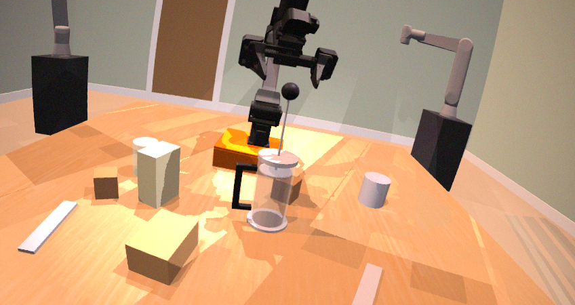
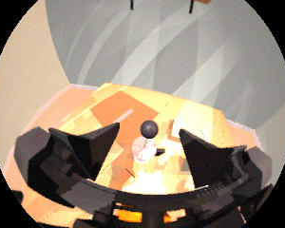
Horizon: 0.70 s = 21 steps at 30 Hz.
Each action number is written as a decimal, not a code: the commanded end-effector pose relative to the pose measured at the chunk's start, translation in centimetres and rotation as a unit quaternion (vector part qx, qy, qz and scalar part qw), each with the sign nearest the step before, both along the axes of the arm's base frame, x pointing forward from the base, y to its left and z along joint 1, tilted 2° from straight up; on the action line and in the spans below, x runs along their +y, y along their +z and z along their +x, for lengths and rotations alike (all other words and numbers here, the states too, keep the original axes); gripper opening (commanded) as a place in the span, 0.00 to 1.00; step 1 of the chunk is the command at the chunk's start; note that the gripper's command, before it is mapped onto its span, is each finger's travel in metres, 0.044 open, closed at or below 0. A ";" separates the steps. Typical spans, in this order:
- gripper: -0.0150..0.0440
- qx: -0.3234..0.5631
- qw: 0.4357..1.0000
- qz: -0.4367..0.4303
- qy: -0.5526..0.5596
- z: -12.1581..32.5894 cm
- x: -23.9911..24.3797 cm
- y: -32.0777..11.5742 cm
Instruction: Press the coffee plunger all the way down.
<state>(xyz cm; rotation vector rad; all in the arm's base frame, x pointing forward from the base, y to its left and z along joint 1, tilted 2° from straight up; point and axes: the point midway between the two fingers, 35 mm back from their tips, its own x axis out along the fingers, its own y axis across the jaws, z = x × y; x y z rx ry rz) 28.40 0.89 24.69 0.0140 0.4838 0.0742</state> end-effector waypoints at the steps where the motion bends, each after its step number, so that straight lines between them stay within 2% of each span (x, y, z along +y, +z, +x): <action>1: 1.00 0.006 1.000 0.002 -0.003 0.6 0.0 -0.8; 8: 1.00 0.006 1.000 0.002 -0.002 1.4 0.1 -1.3; 20: 0.47 0.006 1.000 0.002 -0.002 1.4 0.1 -1.3; 21: 0.46 0.006 1.000 0.002 -0.002 1.4 0.1 -1.3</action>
